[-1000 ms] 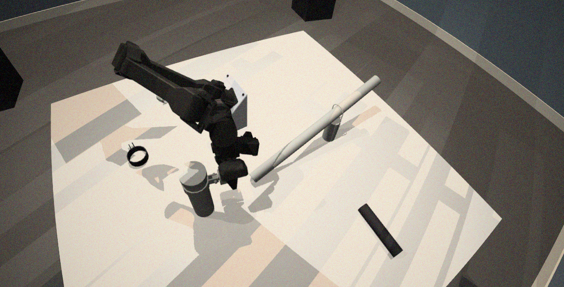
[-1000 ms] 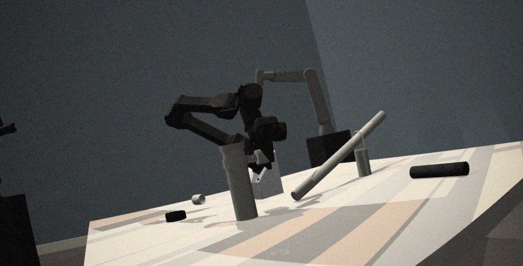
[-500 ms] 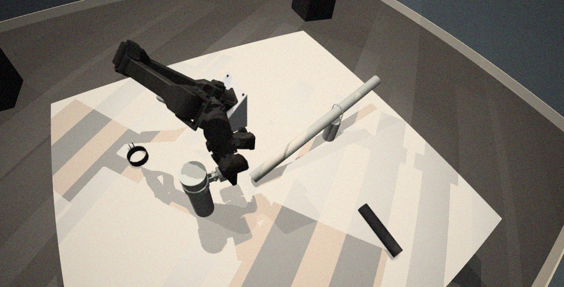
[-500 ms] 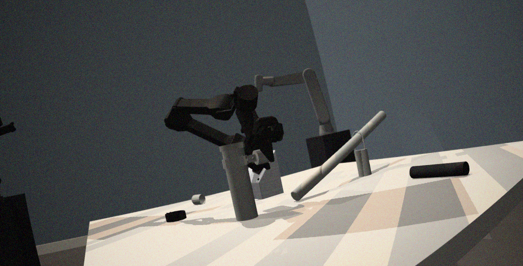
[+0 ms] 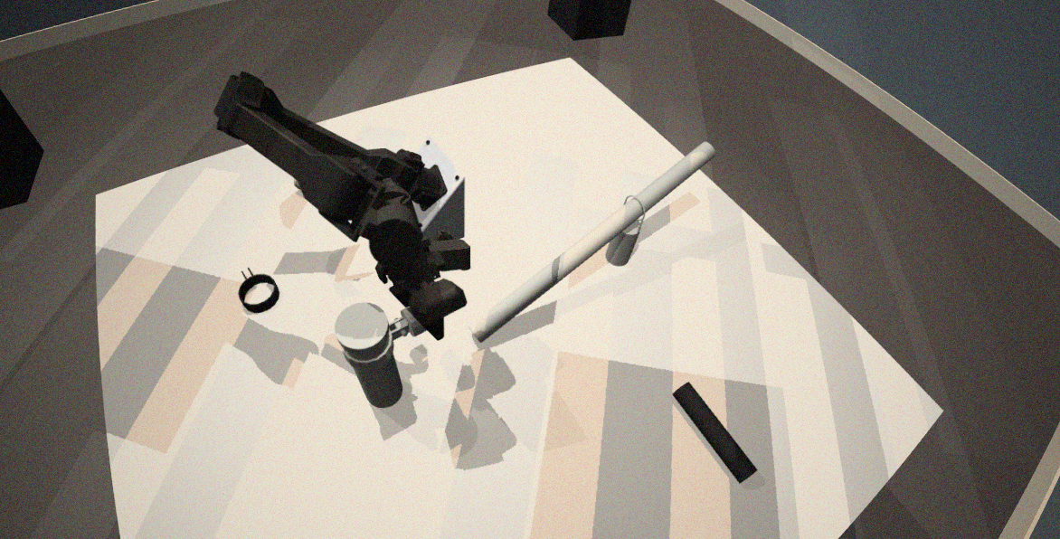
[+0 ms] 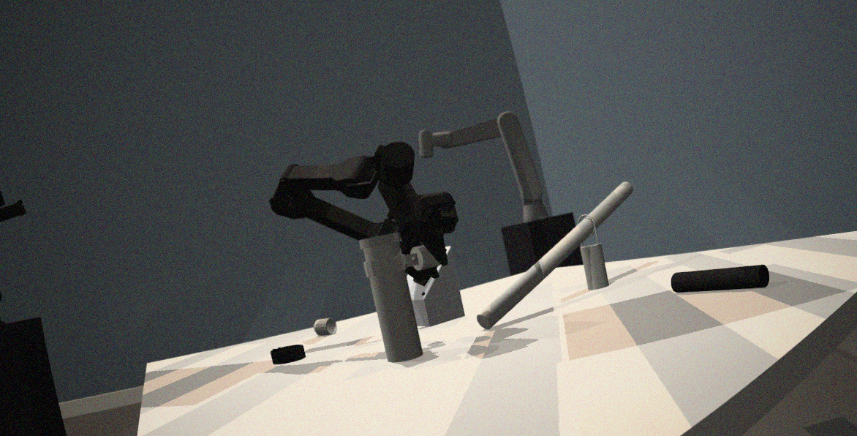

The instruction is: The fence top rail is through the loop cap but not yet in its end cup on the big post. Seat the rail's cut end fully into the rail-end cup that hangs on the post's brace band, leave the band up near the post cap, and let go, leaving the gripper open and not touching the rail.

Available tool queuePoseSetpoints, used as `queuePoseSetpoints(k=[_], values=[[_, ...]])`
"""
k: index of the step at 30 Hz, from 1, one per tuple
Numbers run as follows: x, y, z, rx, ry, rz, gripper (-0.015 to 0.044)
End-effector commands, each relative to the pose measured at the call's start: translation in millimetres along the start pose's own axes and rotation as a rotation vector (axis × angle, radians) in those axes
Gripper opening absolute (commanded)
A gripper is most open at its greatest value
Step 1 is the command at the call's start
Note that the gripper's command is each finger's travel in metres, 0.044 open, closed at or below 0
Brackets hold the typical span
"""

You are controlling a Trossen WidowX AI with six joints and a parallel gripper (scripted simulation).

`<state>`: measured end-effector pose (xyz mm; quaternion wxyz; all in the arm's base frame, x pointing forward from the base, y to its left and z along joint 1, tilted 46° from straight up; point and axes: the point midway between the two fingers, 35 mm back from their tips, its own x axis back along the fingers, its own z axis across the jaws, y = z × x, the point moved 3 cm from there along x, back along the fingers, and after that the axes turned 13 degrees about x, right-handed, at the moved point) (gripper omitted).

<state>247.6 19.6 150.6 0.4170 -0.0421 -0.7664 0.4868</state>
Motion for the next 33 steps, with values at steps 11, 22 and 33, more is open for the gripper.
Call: queuePoseSetpoints(k=[11, 22, 33], values=[[0.7, 0.4, 1.4, 0.017, -0.002, -0.006, 0.0000], [0.3, 0.3, 1.2, 0.014, 0.000, -0.004, 0.0000], [0.3, 0.3, 1.2, 0.014, 0.000, -0.004, 0.0157]])
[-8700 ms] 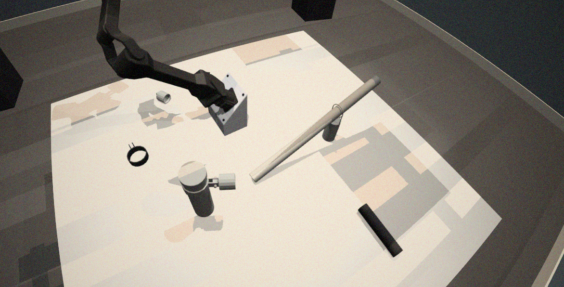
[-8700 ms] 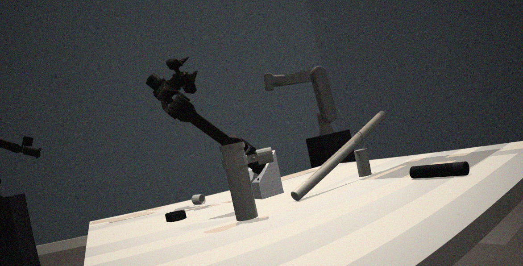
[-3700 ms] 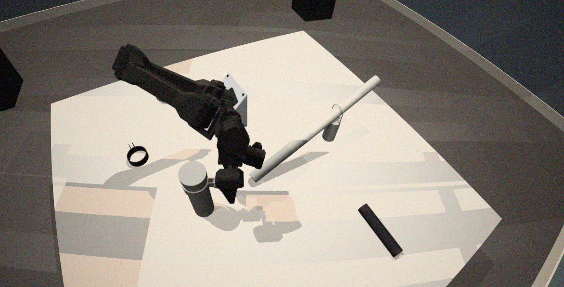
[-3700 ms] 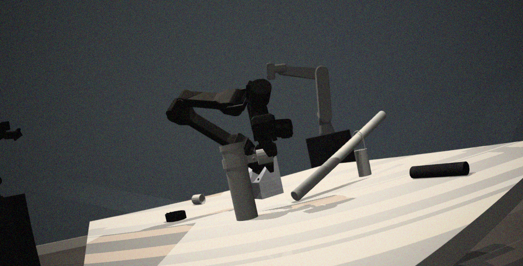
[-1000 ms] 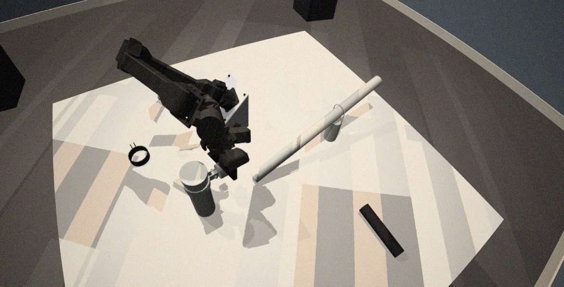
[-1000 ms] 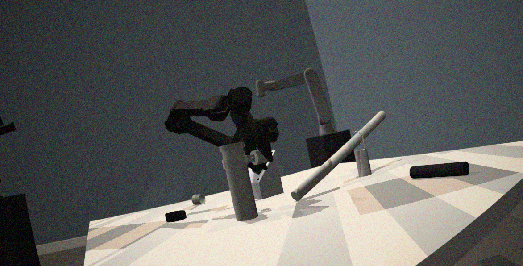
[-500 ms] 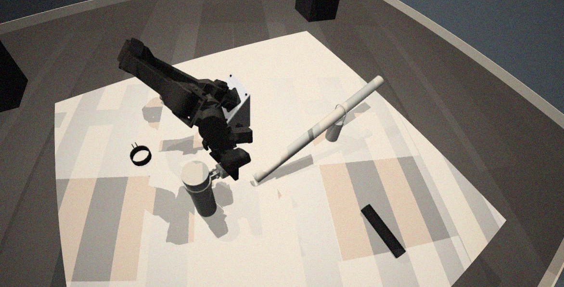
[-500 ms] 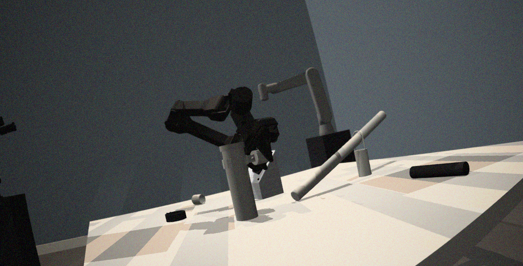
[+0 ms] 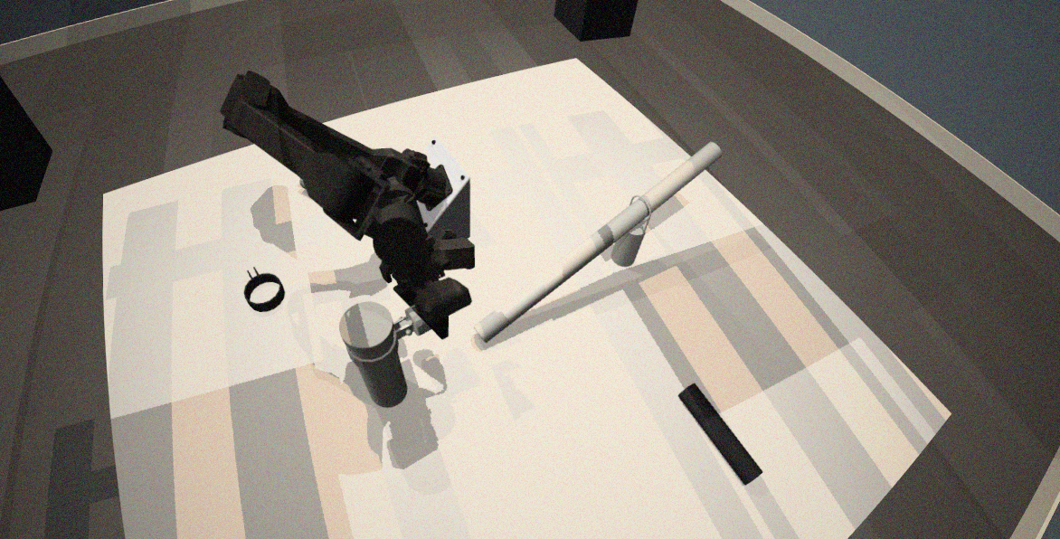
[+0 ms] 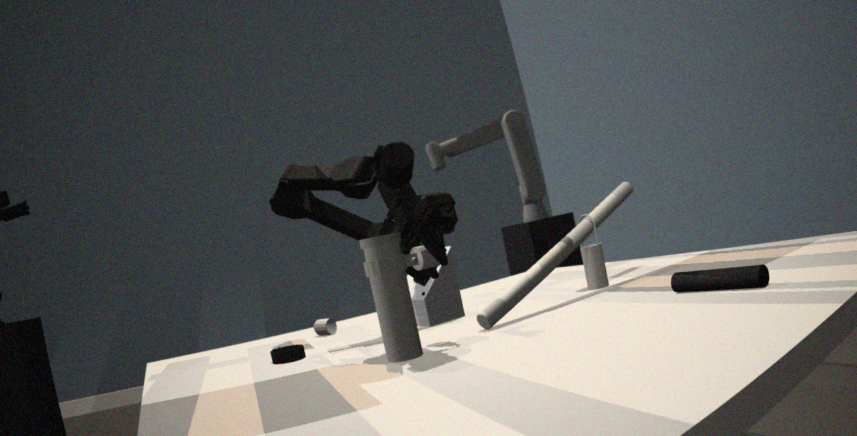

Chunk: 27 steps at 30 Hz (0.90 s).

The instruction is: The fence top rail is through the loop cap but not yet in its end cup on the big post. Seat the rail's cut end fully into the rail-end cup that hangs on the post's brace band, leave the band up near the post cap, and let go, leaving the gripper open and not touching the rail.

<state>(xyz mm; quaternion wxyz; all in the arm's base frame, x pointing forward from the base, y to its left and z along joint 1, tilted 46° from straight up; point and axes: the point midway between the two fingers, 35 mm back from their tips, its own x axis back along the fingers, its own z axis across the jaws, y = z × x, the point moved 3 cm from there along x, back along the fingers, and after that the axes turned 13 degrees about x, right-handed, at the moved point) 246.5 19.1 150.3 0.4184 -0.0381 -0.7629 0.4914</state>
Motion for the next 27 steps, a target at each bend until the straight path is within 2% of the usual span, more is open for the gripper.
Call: queuePoseSetpoints(k=[1, 11, 27], values=[[0.0, 0.0, 0.0, 0.000, 0.000, 0.000, 0.0184], [8.6, 10.2, -8.8, 0.000, 0.002, -0.012, 0.0440], [34.8, 35.0, -28.2, 0.009, -0.003, -0.009, 0.0440]])
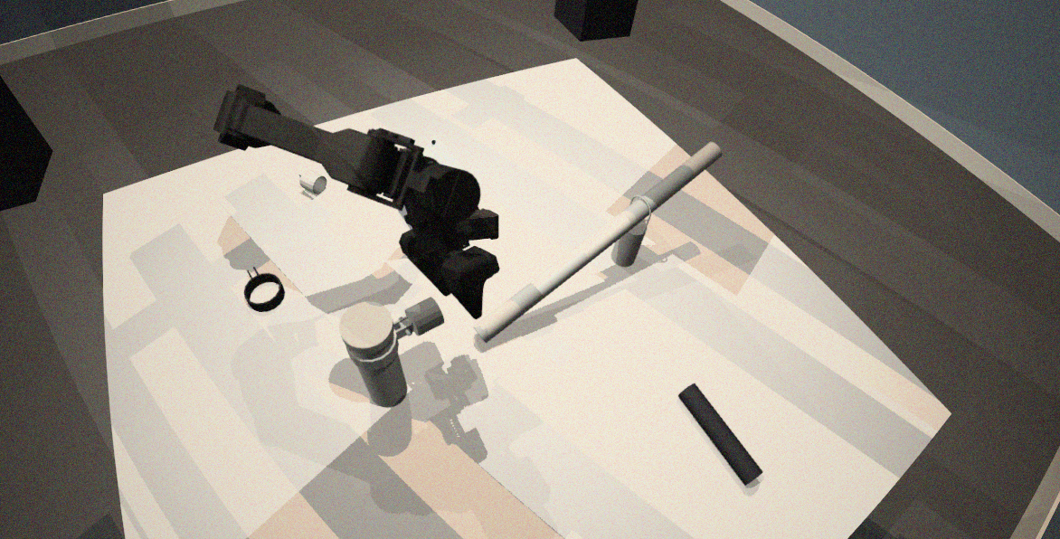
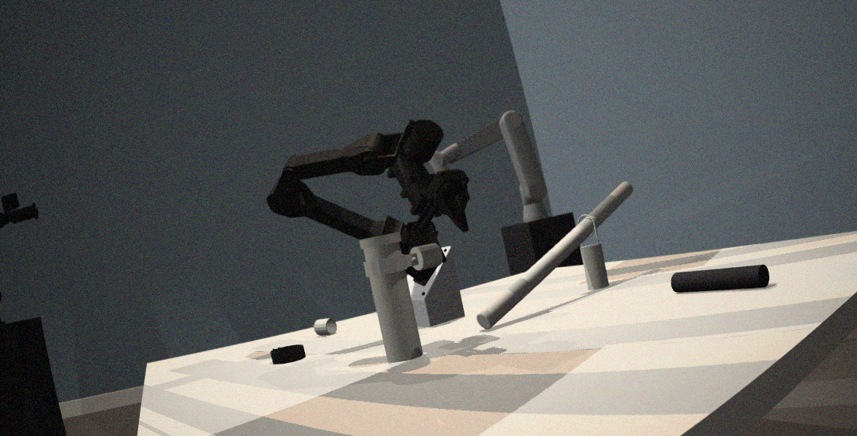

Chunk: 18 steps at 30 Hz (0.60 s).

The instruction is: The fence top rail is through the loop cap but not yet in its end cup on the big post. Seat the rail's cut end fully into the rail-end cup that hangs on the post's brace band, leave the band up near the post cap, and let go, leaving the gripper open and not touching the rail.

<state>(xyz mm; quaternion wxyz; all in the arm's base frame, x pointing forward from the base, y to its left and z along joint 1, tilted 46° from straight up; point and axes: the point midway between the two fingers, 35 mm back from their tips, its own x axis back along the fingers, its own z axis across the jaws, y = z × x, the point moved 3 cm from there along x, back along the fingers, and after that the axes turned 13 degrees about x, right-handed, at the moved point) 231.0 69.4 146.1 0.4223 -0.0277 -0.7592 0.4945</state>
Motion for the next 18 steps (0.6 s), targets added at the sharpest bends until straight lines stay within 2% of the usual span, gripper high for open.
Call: queuePoseSetpoints(k=[1, 18], values=[[0.5, 0.8, -0.7, -0.010, 0.000, -0.002, 0.0440], [58.5, 75.4, -49.9, -1.047, 0.035, -0.055, 0.0440]])
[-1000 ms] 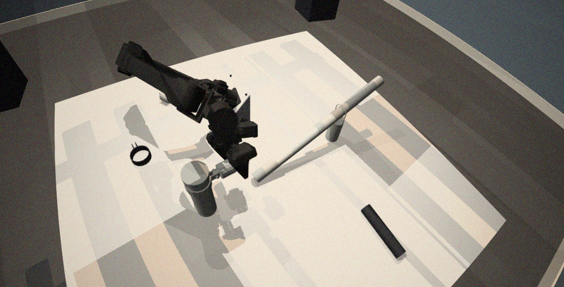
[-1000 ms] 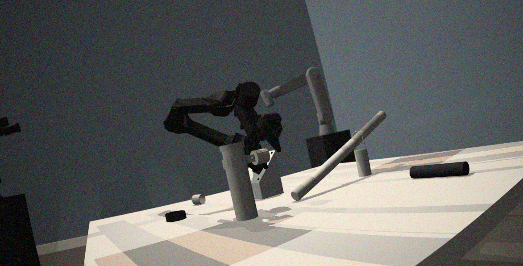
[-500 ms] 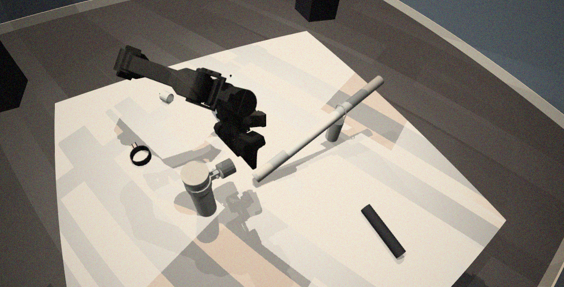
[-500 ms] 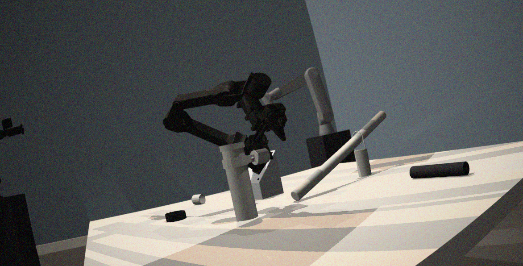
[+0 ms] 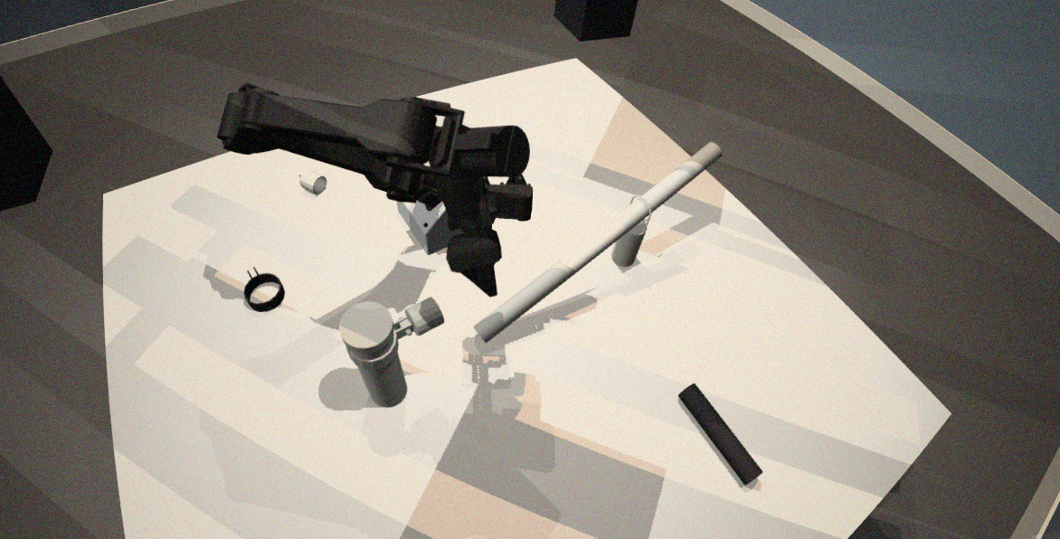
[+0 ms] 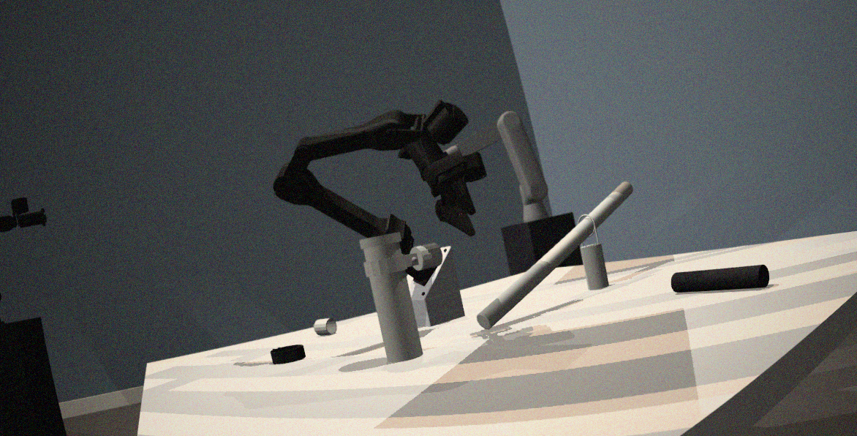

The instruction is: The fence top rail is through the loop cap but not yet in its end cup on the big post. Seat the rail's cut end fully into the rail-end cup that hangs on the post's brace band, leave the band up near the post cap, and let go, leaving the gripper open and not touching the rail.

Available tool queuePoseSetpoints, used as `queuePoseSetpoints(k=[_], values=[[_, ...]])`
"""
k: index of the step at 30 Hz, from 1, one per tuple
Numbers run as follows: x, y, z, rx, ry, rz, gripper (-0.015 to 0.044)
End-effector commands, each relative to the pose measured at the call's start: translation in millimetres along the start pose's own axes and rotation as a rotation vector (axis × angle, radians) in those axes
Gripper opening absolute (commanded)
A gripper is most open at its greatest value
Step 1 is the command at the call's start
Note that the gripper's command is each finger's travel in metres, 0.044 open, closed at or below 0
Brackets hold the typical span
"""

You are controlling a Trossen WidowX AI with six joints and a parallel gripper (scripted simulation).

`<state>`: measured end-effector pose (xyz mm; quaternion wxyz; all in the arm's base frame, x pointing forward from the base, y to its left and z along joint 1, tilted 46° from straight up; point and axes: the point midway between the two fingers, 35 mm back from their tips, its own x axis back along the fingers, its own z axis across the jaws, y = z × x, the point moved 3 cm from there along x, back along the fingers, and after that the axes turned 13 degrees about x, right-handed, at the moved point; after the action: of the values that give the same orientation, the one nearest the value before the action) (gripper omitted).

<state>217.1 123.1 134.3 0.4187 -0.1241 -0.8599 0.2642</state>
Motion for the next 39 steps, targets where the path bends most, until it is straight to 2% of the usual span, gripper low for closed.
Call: queuePoseSetpoints(k=[1, 14, 33, 39], values=[[34.3, 46.3, 0.1, -0.553, 0.003, -0.005, 0.0440], [60.4, 75.9, 8.4, -0.997, -0.034, 0.006, 0.0440], [59.6, 76.6, 8.6, -1.019, -0.031, 0.011, 0.0440], [32.8, 87.3, 12.0, -1.418, 0.030, 0.126, 0.0440]])
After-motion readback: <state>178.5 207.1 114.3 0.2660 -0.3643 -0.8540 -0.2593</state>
